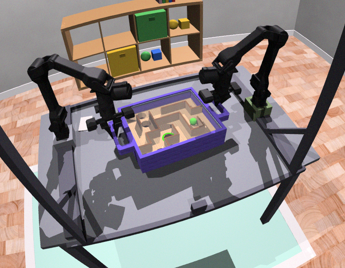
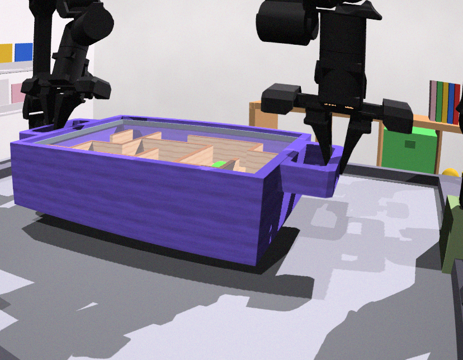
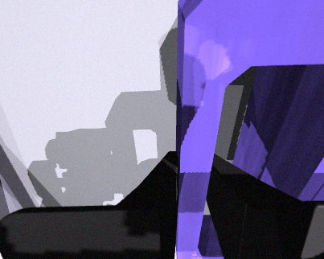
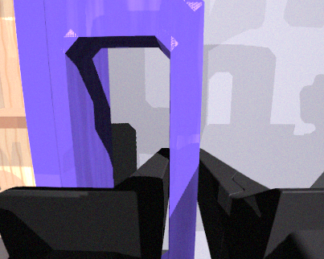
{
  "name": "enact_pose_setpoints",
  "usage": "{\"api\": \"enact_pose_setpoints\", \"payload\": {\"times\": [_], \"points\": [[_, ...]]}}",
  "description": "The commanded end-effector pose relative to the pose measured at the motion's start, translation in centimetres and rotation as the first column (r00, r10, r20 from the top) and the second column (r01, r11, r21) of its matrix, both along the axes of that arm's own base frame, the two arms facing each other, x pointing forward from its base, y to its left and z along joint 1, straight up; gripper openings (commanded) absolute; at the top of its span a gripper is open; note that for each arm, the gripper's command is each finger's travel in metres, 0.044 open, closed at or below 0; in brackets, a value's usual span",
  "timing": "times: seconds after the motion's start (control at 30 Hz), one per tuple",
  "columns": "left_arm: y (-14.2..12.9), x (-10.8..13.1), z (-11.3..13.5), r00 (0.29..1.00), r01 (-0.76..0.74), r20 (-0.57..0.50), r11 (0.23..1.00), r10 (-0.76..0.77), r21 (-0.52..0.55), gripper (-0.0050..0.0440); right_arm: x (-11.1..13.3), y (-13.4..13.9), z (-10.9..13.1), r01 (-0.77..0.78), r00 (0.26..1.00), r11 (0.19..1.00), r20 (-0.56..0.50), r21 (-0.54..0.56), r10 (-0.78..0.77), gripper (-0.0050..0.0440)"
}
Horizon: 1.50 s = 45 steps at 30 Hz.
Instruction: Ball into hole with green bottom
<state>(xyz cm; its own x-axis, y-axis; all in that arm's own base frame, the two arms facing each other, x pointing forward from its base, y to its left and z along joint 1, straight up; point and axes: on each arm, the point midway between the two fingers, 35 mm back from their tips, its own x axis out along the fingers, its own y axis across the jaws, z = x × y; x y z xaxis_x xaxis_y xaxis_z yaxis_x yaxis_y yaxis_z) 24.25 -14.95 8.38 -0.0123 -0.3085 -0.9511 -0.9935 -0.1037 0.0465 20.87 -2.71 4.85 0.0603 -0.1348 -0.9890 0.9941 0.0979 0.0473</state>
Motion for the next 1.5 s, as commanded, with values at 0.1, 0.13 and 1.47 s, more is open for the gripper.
{"api": "enact_pose_setpoints", "payload": {"times": [0.1, 0.13, 1.47], "points": [[-0.5, -0.2, 1.1, 0.998, 0.007, 0.056, 0.998, -0.003, -0.057, -0.0050, 0.8, -0.3, 1.6, 0.002, 1.000, 1.000, 0.011, 0.007, -0.002, -0.0050], [-0.4, -0.3, 0.9, 0.998, 0.007, 0.058, 0.998, -0.003, -0.060, -0.0050, 1.0, -0.4, 2.0, 0.000, 1.000, 1.000, 0.014, 0.009, 0.000, -0.0050], [-0.8, -0.4, 0.4, 0.997, 0.006, 0.075, 1.000, -0.005, -0.010, -0.0050, 1.0, 0.0, 2.4, 0.003, 1.000, 0.999, -0.008, -0.036, -0.004, -0.0050]]}}
